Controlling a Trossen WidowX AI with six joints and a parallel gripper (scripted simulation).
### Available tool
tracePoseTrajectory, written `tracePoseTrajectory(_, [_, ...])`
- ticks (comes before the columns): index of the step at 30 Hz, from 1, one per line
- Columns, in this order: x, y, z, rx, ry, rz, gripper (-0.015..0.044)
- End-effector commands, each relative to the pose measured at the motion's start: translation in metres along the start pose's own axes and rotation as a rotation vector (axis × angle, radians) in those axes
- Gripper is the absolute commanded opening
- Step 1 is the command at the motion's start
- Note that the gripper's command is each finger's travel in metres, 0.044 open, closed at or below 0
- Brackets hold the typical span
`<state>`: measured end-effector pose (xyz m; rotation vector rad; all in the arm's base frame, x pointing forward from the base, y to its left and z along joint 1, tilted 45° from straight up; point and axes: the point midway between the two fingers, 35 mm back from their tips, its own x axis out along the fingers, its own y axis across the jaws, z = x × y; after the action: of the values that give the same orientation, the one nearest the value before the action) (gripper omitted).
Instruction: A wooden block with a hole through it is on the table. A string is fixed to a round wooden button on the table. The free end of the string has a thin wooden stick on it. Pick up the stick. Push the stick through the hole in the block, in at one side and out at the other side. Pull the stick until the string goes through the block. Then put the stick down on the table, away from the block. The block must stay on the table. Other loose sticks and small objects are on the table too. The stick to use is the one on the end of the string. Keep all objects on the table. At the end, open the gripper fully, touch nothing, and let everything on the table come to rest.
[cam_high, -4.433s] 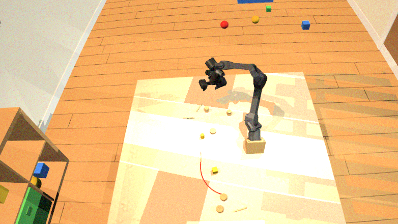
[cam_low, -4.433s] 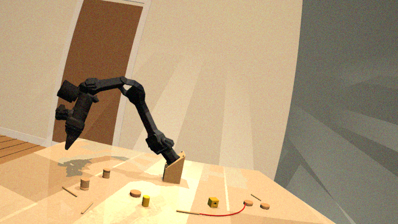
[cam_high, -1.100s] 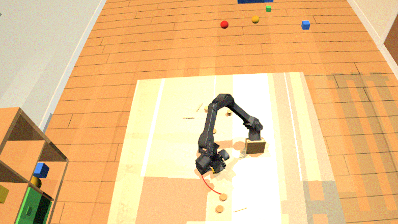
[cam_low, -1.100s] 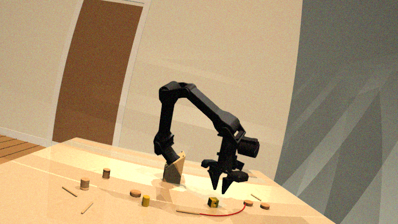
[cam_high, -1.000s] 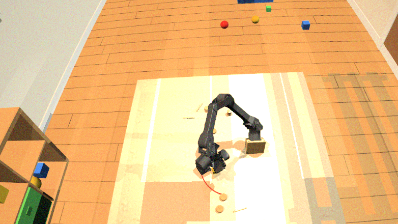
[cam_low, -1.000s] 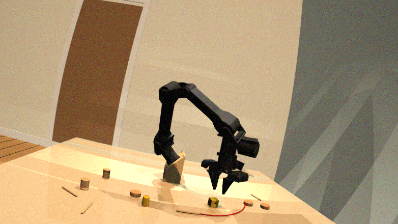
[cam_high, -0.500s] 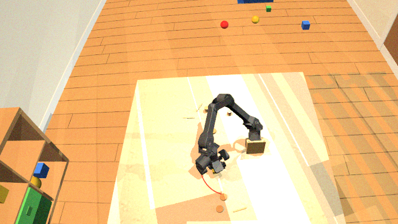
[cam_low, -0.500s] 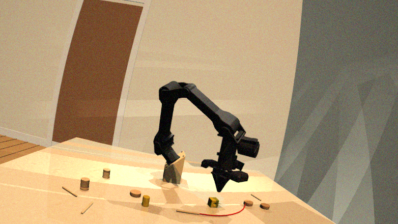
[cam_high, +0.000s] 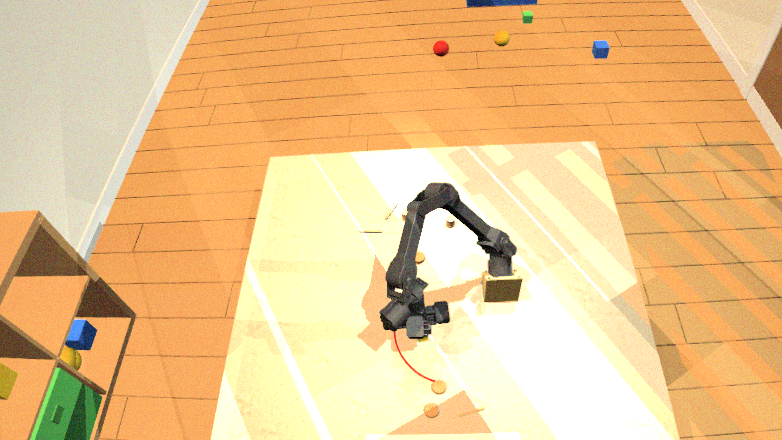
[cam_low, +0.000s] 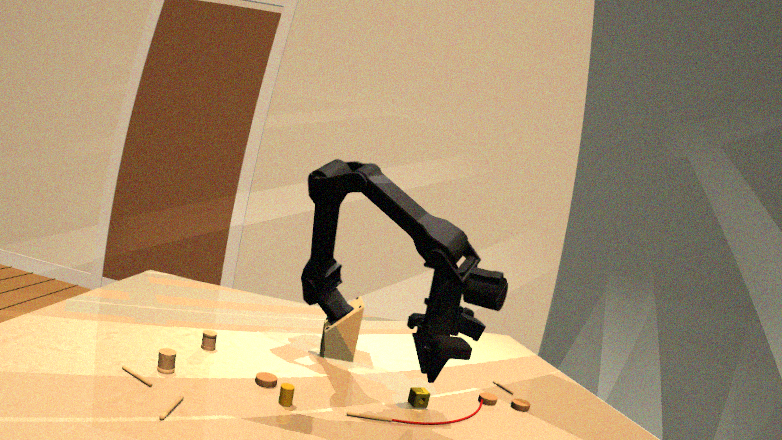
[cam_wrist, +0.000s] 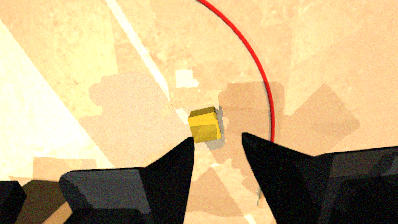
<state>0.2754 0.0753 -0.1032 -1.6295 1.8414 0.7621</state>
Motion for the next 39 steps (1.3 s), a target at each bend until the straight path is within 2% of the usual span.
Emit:
tracePoseTrajectory(1, [-0.002, -0.013, -0.012, 0.534, -0.002, -0.005, 0.0289])
tracePoseTrajectory(7, [-0.003, -0.027, -0.027, 1.179, -0.005, -0.009, 0.0440])
tracePoseTrajectory(11, [-0.003, -0.036, -0.037, 1.566, -0.006, -0.012, 0.0440])
tracePoseTrajectory(37, [-0.002, -0.067, -0.081, 3.247, -0.028, -0.033, 0.0440])
tracePoseTrajectory(39, [-0.002, -0.067, -0.082, 3.278, -0.029, -0.034, 0.0440])
